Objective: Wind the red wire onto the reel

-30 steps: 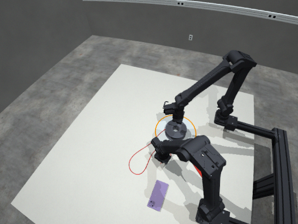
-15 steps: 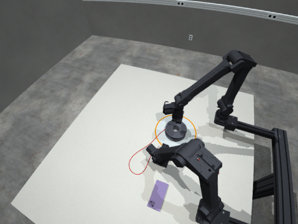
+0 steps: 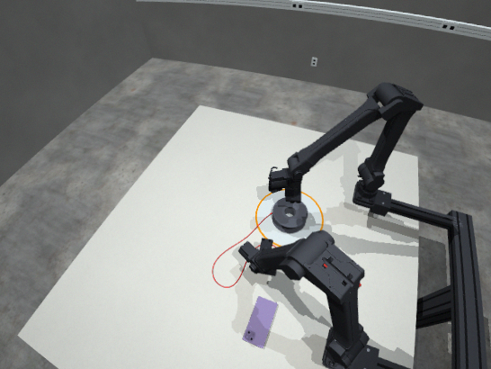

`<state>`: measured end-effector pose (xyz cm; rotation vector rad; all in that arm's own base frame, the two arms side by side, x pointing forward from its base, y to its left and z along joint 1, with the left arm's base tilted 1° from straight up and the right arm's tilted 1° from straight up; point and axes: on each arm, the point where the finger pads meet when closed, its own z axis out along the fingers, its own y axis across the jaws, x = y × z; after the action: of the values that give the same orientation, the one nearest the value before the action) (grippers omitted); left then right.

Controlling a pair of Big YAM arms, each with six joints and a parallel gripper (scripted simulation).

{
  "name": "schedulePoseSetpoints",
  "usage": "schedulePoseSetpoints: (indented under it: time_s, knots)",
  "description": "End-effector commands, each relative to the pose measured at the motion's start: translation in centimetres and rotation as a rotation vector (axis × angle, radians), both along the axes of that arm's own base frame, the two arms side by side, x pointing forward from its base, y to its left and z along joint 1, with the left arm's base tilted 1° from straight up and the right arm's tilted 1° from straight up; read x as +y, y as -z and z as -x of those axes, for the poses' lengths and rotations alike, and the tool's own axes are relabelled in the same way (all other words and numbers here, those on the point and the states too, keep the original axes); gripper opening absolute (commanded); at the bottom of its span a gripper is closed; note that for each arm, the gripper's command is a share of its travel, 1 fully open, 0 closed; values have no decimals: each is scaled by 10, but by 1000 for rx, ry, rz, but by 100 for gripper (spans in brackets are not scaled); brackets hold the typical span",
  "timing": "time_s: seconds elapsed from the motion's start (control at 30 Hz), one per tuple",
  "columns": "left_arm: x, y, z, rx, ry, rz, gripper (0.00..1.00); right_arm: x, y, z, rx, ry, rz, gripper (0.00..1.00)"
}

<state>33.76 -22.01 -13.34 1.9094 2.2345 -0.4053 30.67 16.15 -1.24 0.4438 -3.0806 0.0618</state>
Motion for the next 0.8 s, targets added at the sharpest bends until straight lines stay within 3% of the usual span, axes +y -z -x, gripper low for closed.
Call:
schedulePoseSetpoints:
  time_s: [0.0, 0.37, 0.77]
  knots:
    - [-6, -11, -10, -29, -28, 20, 0, 6, -13, -18, -31, -107, -22, 0]
    - [-9, -13, -8, -27, -32, 20, 0, 6, -13, -18, -24, -319, -23, 0]
    - [-10, -12, -7, -27, -33, 20, 0, 6, -13, -18, -23, -355, -23, 0]
